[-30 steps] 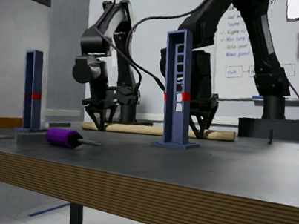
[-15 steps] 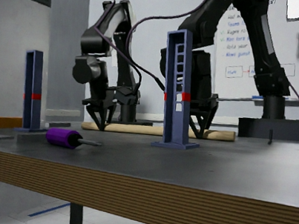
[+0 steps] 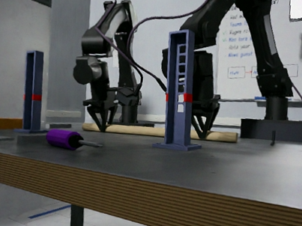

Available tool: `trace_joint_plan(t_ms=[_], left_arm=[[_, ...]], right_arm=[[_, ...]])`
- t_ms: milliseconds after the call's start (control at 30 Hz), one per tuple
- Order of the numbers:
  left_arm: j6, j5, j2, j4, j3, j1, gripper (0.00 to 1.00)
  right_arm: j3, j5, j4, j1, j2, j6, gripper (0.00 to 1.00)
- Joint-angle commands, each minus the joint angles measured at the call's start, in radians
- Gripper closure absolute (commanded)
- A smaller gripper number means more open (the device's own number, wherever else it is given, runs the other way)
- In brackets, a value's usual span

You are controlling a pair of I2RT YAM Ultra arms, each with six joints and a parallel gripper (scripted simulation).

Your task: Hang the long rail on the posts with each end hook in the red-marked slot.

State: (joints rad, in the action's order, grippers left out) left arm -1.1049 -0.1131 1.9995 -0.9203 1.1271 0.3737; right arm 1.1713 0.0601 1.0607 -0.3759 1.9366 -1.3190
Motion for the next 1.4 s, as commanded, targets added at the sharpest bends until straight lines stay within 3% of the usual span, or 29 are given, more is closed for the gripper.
trace_joint_plan(t_ms=[0,33,167,367,433,500,567,1367], left_arm=[[0.0,-0.007,0.014,-0.004,0.002,0.0,0.69],[0.0,-0.007,0.014,-0.004,0.002,0.0,0.73],[0.0,-0.007,0.014,-0.01,0.002,0.0,0.73],[-0.008,-0.015,0.017,-0.015,0.017,-0.006,0.82],[-0.008,-0.015,0.017,-0.015,0.017,-0.006,1.0],[-0.008,-0.015,0.017,-0.015,0.017,-0.006,1.0],[-0.002,-0.006,0.008,-0.003,0.006,-0.002,0.82],[-0.025,0.001,-0.03,-0.096,0.065,-0.006,0.82]], right_arm=[[-0.001,0.006,0.0,0.002,-0.01,-0.001,0.81],[-0.001,0.006,0.0,0.002,-0.01,-0.001,0.81],[-0.001,0.006,0.0,0.002,-0.009,-0.001,0.81],[-0.001,0.006,0.0,0.002,-0.009,-0.001,0.81],[-0.001,0.006,0.0,0.002,-0.009,-0.001,0.81],[-0.001,0.006,0.0,0.002,-0.009,-0.001,0.81],[-0.001,0.006,0.0,0.002,-0.009,-0.001,0.81],[0.038,0.01,0.081,0.004,-0.059,0.016,0.81]])
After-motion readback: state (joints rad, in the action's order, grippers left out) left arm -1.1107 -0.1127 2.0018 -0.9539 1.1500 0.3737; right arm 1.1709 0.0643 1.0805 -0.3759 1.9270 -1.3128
